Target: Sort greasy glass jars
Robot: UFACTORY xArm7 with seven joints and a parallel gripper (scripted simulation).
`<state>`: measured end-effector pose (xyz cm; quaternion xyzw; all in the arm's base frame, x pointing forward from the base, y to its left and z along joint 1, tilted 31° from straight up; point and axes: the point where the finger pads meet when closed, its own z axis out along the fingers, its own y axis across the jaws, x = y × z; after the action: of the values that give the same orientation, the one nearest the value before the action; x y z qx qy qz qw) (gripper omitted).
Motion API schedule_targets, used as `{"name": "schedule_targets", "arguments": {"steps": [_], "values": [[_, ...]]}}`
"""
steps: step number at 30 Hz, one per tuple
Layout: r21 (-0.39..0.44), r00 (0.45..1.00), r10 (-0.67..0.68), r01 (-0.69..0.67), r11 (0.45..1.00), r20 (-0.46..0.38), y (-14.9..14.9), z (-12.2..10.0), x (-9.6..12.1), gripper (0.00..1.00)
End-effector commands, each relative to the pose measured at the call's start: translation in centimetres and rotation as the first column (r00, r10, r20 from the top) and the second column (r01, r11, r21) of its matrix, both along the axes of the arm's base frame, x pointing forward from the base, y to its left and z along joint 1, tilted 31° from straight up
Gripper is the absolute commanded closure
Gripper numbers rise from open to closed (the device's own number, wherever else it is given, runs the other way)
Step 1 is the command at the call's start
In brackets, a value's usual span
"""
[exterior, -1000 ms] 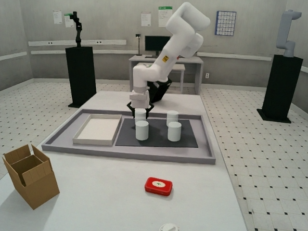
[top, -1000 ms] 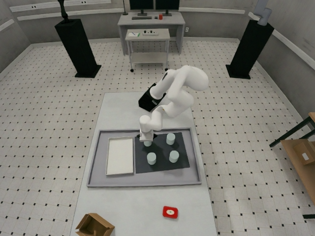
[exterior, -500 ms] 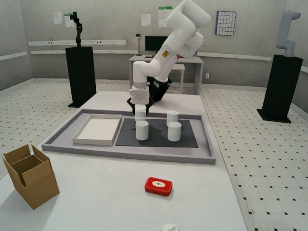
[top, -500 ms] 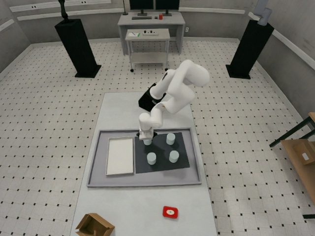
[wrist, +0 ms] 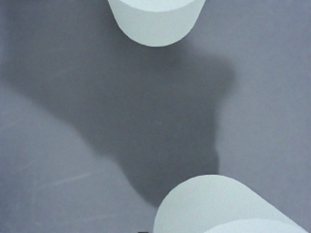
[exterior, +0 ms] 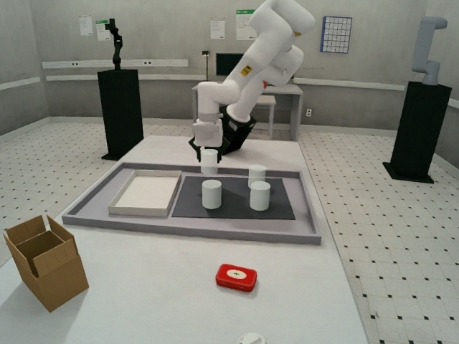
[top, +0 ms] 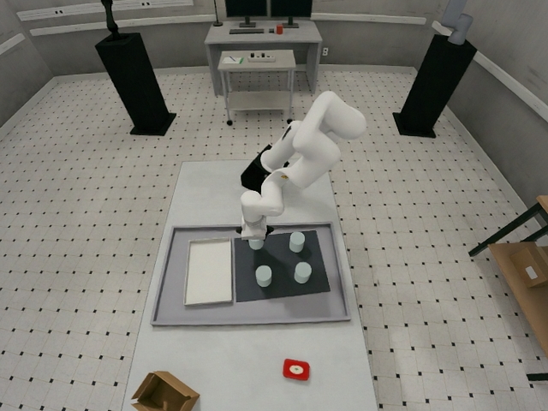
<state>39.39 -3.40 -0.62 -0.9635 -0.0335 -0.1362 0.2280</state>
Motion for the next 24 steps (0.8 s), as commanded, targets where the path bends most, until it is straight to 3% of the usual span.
{"name": "schedule_targets", "arguments": {"steps": [1,24], "values": [[-0.001,1.0,-0.002,0.002,1.0,0.001,-0.7,1.2,-0.2,1.0],[-0.001,1.0,-0.002,0.002,1.0,0.001,-2.9,5.5,-1.5,1.0]]}}
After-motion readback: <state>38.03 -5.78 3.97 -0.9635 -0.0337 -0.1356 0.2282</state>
